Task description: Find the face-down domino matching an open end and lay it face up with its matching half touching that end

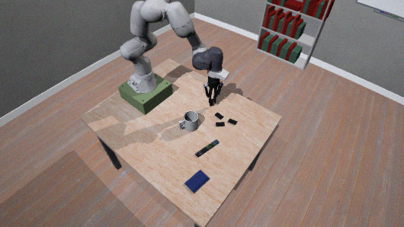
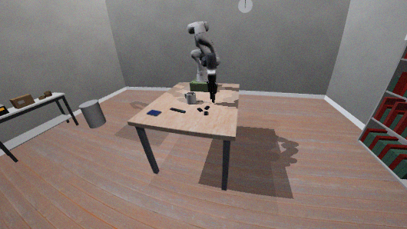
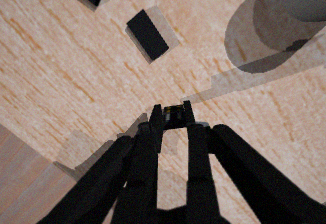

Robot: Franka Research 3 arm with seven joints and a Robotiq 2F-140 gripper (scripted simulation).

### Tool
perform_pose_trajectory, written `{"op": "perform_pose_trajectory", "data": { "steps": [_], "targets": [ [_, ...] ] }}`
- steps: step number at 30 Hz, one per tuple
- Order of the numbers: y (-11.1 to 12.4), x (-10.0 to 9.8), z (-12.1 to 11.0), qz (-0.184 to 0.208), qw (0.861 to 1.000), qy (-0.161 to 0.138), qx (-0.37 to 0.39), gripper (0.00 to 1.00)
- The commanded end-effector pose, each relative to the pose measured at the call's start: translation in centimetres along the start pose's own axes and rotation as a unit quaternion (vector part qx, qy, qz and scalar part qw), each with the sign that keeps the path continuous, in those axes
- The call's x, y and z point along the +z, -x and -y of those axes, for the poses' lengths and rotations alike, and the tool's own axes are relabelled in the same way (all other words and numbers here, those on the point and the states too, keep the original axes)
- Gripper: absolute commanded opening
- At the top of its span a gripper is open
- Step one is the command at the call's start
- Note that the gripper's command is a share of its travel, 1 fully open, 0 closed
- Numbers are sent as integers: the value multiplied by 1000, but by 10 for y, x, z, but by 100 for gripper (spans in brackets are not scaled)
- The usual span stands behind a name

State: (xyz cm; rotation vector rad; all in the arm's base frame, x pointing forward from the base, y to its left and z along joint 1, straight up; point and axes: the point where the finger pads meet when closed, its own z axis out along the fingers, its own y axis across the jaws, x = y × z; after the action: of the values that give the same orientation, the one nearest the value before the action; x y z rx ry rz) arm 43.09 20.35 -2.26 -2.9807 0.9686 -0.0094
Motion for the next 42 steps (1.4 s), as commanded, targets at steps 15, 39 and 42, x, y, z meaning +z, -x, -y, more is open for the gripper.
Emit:
{"op": "perform_pose_trajectory", "data": {
  "steps": [15,39,42],
  "targets": [
    [2,0,-3,-2,1000,3,-3,23],
    [5,0,-3,-25,1000,3,-3,23],
    [5,0,-3,-27,1000,3,-3,23]
  ]
}}
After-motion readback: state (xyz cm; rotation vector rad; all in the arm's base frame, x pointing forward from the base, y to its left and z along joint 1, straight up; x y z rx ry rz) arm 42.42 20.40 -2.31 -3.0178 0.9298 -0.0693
